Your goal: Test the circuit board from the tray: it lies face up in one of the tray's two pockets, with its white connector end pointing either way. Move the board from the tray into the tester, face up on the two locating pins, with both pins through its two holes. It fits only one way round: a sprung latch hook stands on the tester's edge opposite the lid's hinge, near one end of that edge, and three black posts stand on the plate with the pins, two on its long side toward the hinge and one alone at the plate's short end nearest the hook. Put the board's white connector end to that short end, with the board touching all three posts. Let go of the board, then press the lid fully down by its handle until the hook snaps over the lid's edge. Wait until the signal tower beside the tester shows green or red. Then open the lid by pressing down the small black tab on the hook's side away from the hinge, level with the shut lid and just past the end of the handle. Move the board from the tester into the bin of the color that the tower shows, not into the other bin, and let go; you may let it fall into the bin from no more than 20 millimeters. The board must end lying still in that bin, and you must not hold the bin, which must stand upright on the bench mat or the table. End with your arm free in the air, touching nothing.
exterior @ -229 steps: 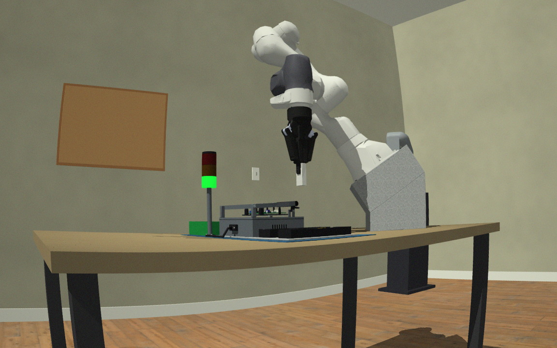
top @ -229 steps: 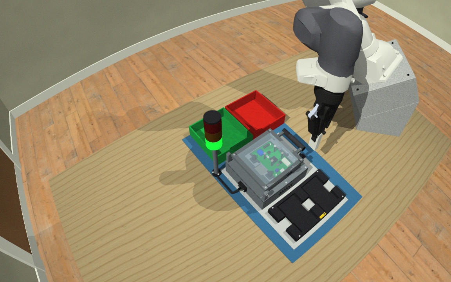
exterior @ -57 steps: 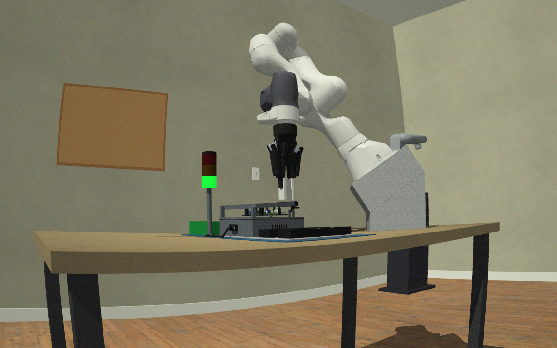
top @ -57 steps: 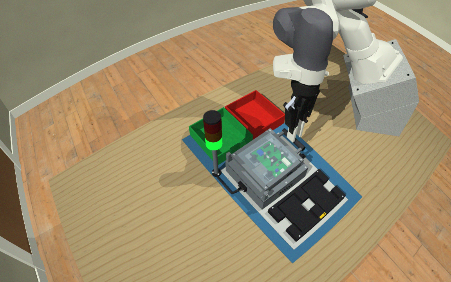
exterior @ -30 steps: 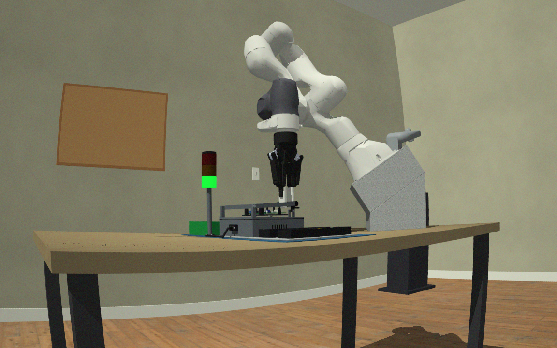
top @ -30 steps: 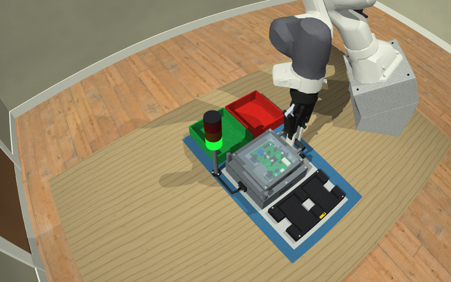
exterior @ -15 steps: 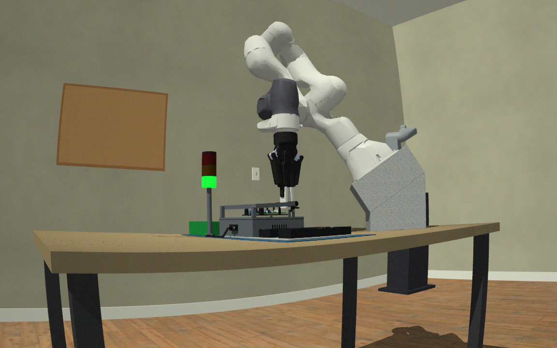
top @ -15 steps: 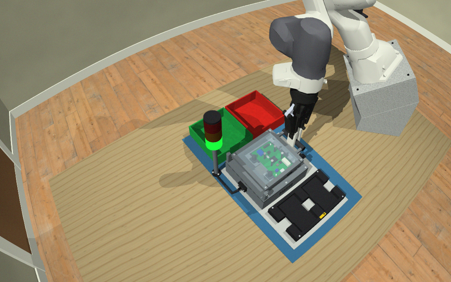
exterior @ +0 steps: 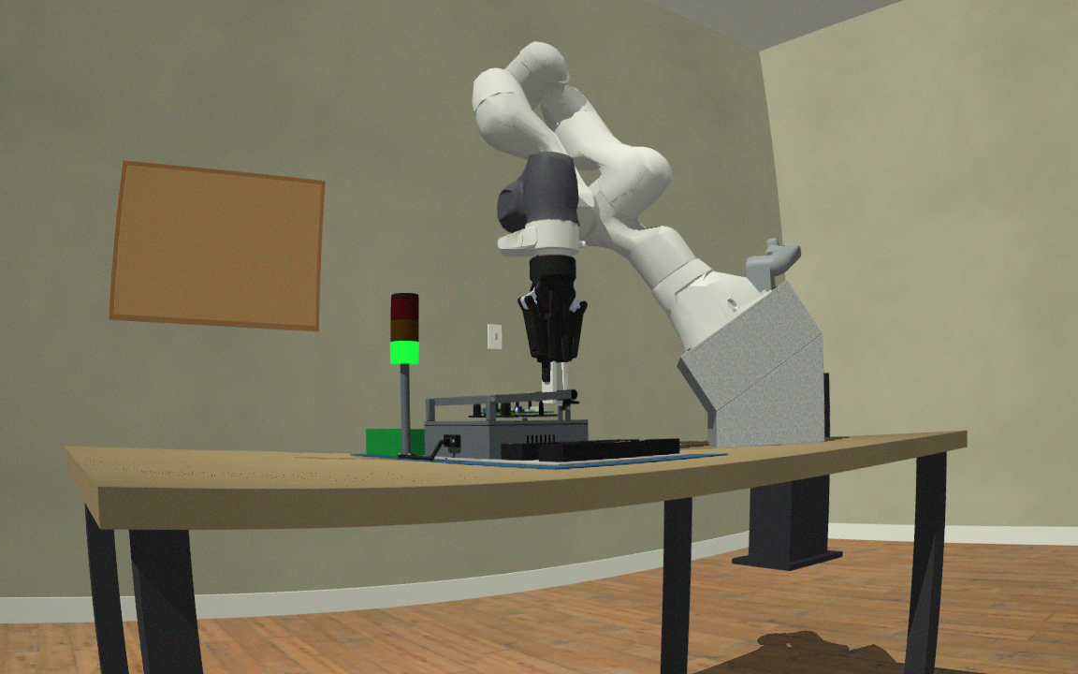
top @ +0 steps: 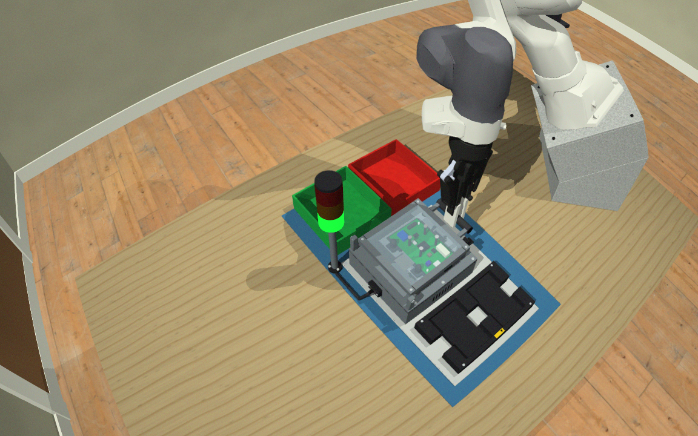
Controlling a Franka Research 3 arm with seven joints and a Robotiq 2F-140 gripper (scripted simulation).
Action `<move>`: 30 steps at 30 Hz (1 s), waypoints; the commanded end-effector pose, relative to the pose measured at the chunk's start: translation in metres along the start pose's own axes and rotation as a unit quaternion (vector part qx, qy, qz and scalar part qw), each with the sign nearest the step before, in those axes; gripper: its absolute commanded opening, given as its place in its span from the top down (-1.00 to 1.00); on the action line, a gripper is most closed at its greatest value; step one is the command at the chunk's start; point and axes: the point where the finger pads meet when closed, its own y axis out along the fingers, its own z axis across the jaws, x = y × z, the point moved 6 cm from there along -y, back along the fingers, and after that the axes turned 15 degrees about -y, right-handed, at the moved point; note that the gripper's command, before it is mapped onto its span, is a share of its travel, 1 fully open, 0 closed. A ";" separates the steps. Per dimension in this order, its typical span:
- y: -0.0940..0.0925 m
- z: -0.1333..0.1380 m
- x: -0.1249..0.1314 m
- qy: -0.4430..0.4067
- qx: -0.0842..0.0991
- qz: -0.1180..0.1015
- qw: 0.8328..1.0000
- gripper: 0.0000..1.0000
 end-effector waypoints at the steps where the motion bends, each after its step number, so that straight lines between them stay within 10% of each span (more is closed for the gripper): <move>1: 0.000 -0.001 0.000 0.003 -0.001 -0.001 1.000 1.00; 30: -0.002 -0.001 0.000 0.003 -0.001 -0.001 1.000 1.00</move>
